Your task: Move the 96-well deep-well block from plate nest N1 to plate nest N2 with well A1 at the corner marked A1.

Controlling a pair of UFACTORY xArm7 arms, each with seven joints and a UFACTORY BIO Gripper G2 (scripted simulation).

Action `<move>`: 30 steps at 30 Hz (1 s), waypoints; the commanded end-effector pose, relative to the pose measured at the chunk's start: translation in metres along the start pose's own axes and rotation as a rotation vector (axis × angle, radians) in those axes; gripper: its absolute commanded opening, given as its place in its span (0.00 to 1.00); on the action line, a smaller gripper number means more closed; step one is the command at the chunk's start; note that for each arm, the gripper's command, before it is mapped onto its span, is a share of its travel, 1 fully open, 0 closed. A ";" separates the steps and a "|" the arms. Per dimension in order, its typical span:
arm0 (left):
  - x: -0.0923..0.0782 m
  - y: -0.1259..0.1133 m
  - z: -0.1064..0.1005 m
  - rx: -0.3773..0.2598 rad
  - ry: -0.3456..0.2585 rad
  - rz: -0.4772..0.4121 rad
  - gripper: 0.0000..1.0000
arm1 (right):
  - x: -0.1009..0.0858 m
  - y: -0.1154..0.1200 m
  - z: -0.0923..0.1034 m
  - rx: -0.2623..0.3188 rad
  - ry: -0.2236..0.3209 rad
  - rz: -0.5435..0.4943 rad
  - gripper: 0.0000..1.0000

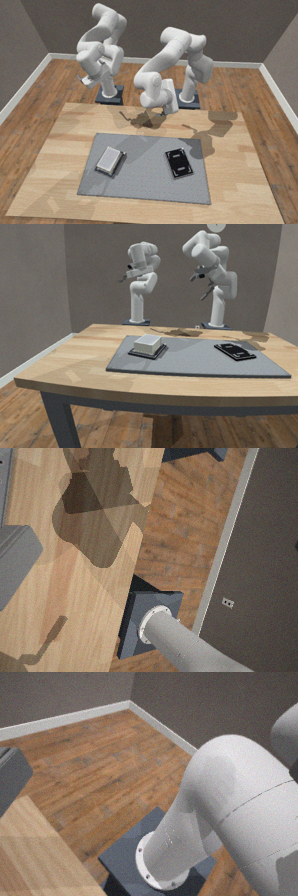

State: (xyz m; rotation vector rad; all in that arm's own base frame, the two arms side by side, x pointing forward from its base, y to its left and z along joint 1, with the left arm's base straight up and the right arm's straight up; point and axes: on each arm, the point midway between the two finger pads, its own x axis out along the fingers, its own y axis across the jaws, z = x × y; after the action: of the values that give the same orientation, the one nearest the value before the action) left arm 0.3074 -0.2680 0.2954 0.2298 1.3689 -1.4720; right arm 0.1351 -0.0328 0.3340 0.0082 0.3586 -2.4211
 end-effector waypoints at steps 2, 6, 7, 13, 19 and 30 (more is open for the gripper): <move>-0.011 0.008 -0.006 -0.037 -0.033 0.046 1.00 | -0.001 0.000 0.001 0.002 0.003 0.001 1.00; -0.021 0.017 -0.015 -0.083 -0.064 0.092 1.00 | -0.001 0.000 0.001 0.002 0.003 0.001 1.00; -0.024 0.019 -0.017 -0.095 -0.072 0.105 1.00 | -0.001 0.000 0.001 0.002 0.003 0.001 1.00; -0.043 0.034 -0.034 -0.180 -0.124 0.185 1.00 | -0.001 0.000 0.001 0.002 0.003 0.001 1.00; -0.057 0.044 -0.048 -0.245 -0.160 0.244 1.00 | -0.001 0.000 0.001 0.002 0.003 0.001 1.00; -0.098 0.067 -0.098 -0.458 -0.258 0.412 1.00 | -0.001 0.000 0.001 0.002 0.003 0.001 1.00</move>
State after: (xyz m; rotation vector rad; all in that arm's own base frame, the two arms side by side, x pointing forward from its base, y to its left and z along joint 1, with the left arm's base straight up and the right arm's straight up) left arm 0.3480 -0.1470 0.2933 0.0565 1.3261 -0.9089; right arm 0.1351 -0.0328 0.3340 0.0082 0.3586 -2.4211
